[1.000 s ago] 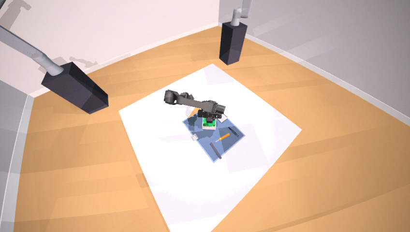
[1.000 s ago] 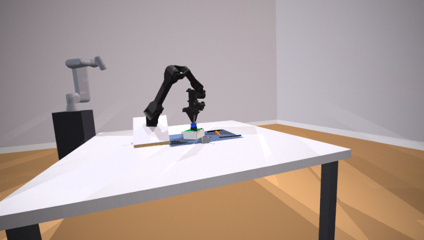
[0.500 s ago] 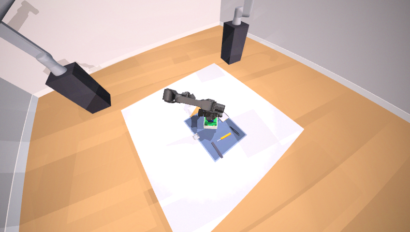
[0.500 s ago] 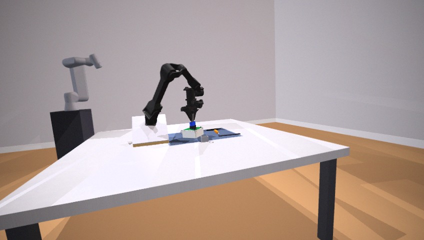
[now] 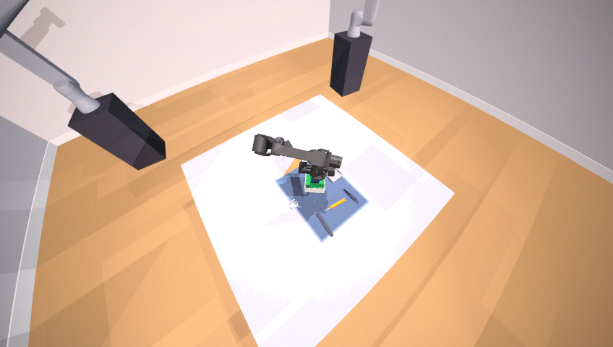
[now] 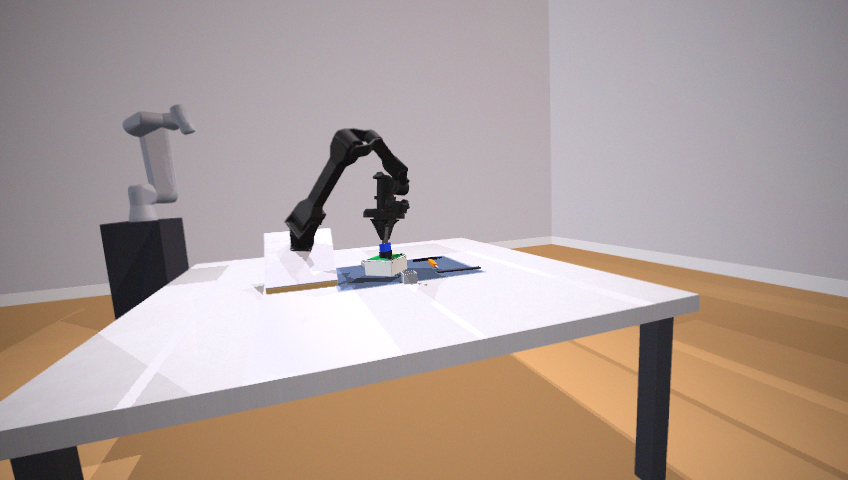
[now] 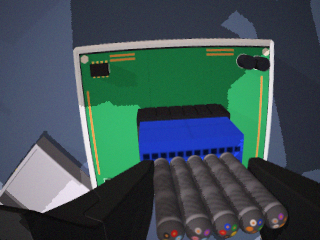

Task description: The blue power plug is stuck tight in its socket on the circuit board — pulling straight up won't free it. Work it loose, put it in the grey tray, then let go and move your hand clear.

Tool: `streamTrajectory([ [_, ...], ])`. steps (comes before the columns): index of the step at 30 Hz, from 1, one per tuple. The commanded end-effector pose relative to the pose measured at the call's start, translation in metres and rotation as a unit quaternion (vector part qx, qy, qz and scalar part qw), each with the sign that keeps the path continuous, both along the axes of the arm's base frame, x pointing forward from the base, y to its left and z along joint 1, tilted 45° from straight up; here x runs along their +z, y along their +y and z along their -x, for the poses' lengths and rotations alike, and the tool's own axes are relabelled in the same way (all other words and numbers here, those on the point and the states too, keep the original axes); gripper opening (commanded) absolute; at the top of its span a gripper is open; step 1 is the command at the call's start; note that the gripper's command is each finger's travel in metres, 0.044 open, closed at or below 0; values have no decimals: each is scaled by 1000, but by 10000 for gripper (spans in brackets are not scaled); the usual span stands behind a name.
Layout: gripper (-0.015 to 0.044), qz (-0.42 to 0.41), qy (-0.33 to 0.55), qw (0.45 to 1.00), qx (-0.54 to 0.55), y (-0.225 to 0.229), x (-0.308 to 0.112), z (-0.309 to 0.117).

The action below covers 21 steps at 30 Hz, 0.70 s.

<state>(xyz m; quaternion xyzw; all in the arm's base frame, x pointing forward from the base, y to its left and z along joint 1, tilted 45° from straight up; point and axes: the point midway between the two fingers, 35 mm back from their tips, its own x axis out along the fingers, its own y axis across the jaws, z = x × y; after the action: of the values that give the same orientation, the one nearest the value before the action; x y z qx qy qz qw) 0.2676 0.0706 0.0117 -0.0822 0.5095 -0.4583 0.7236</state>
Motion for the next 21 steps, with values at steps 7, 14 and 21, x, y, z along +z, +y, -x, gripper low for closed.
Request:
streamTrajectory([
  [7,0,-23,-12,999,28,12,11,3],
  [14,0,-90,-39,993,66,5,20,10],
  [21,0,-57,-26,997,47,10,17,7],
])
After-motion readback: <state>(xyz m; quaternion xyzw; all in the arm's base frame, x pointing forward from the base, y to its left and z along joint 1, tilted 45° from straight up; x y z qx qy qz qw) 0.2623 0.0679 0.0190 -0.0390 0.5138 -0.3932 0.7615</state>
